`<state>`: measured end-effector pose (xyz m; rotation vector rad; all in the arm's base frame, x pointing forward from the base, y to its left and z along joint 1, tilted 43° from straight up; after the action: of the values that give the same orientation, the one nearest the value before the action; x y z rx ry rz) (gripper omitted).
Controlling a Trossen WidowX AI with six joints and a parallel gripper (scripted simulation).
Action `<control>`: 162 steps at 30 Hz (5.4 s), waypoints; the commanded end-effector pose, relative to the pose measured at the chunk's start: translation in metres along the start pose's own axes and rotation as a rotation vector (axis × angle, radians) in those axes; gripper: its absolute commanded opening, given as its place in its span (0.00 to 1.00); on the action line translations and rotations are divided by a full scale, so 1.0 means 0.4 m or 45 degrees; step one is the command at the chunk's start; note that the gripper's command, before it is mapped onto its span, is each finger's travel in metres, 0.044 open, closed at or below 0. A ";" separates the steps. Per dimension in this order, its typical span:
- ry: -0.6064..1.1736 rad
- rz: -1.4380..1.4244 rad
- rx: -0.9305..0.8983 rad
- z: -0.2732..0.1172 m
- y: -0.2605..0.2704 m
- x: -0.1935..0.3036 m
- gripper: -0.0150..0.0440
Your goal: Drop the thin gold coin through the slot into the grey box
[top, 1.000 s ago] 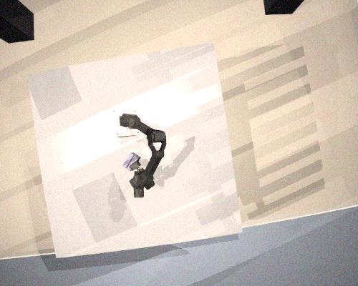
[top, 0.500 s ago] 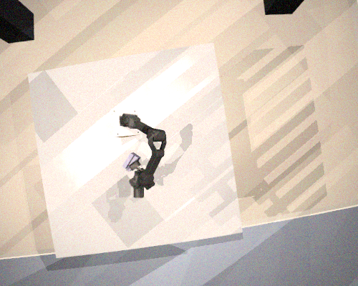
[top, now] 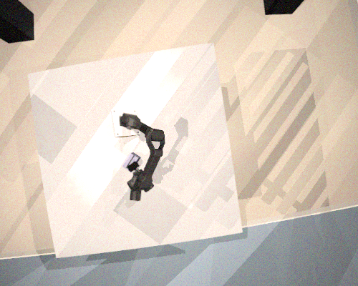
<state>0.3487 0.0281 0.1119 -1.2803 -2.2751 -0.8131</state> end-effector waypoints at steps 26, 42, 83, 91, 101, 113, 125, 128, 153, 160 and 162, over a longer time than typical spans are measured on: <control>0.018 -0.297 -0.008 -0.127 -0.013 -0.010 0.25; 0.015 -0.469 -0.008 -0.130 -0.040 -0.024 0.25; 0.019 -0.462 -0.006 -0.126 -0.266 -0.069 0.25; 0.021 -0.458 -0.008 -0.126 -0.257 -0.070 0.25; 0.021 -0.462 -0.008 -0.124 -0.269 -0.072 0.25; 0.021 -0.474 -0.007 -0.124 -0.283 -0.069 0.25; 0.022 -0.467 -0.014 -0.122 -0.276 -0.071 0.25; 0.022 -0.465 -0.014 -0.117 -0.276 -0.070 0.25; 0.022 -0.459 -0.014 -0.094 -0.275 -0.068 0.25; 0.022 -0.463 -0.014 -0.087 -0.275 -0.065 0.25; 0.022 -0.463 -0.014 -0.085 -0.275 -0.065 0.25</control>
<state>0.2692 -0.0584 0.0912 -0.8656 -2.5355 -0.9474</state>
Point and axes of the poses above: the point midway between the two fingers, 35 mm back from their tips, its own z axis out along the fingers, its own y axis across the jaws, x = y × z, the point moved 7 cm from there along -z, back along the fingers, and after that the axes turned 3 degrees about z, right-handed, at the moved point
